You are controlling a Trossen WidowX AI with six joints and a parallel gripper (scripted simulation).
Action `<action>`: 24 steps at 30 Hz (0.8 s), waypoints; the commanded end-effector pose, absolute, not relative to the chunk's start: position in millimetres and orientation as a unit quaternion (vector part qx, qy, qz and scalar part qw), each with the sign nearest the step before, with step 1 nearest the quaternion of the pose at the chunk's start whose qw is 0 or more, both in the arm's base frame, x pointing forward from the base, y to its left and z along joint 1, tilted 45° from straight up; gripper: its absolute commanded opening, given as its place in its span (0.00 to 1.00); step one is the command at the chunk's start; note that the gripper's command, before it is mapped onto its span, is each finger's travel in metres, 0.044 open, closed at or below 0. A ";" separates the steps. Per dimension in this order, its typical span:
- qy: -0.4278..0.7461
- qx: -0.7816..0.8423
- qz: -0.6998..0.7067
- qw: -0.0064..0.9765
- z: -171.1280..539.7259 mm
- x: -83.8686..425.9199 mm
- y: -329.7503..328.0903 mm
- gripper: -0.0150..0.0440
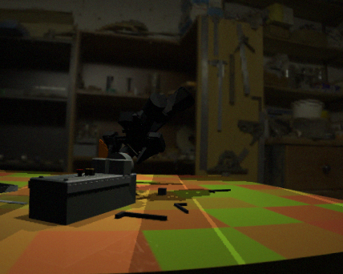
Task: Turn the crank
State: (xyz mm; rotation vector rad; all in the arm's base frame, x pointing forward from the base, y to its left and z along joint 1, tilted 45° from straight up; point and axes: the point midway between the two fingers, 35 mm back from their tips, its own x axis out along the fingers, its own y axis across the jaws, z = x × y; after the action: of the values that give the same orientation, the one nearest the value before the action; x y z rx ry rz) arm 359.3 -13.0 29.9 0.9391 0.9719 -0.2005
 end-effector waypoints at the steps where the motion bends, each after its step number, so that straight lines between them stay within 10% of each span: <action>1: 0.440 0.434 -0.091 0.781 48.4 363.3 -28.3 1.00; 24: 0.442 0.419 -0.053 0.791 89.1 391.1 -95.0 1.00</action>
State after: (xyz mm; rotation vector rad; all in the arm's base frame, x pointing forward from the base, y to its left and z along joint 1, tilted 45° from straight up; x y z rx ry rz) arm 381.1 -87.4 92.2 0.9131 0.9573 -0.1420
